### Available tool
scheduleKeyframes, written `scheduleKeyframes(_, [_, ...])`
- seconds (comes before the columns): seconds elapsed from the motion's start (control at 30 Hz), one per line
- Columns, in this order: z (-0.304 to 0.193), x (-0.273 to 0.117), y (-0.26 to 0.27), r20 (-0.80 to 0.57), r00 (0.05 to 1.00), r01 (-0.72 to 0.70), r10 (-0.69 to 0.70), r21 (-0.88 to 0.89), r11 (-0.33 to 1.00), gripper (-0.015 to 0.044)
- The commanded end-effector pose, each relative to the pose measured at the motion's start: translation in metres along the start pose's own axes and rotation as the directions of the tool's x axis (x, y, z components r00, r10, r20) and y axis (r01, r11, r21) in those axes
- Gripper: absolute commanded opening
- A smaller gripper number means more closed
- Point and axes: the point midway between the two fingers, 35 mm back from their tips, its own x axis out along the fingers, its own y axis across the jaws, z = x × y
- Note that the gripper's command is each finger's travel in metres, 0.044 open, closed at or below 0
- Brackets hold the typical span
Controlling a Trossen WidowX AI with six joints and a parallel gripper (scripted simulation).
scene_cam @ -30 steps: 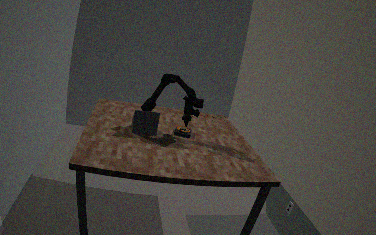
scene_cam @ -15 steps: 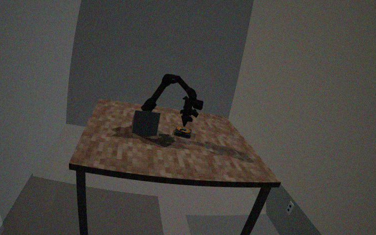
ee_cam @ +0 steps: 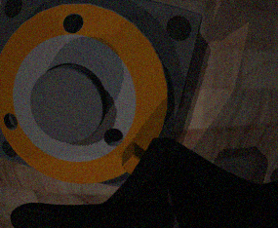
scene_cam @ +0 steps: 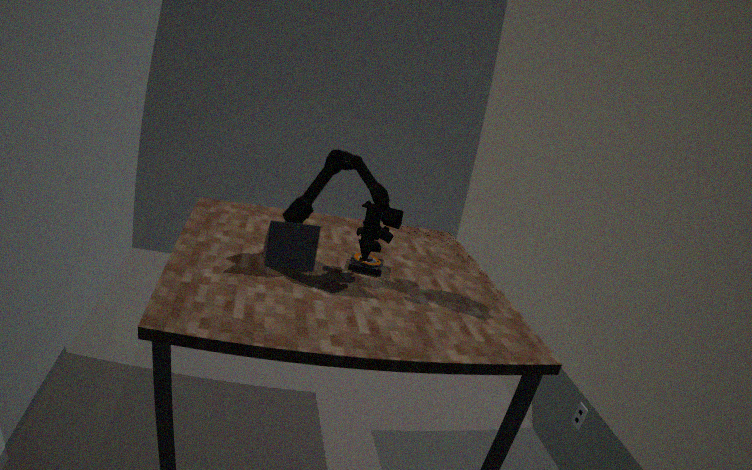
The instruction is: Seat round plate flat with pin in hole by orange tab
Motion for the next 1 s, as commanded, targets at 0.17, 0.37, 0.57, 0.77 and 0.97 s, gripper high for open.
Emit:
scheduleKeyframes(0.17, [-0.009, 0.0, 0.007, 0.004, 1.0, -0.004, 0.004, 0.003, 1.0, 0.0])
scheduleKeyframes(0.37, [-0.015, 0.0, 0.012, 0.004, 1.0, -0.004, 0.004, 0.003, 1.0, 0.0])
scheduleKeyframes(0.57, [-0.02, 0.0, 0.018, 0.004, 1.0, -0.004, 0.004, 0.004, 1.0, 0.0])
scheduleKeyframes(0.77, [-0.024, 0.0, 0.024, 0.004, 1.0, -0.004, 0.004, 0.004, 1.0, 0.0])
scheduleKeyframes(0.97, [-0.027, -0.001, 0.03, 0.003, 1.0, -0.005, 0.005, 0.004, 1.0, 0.0])
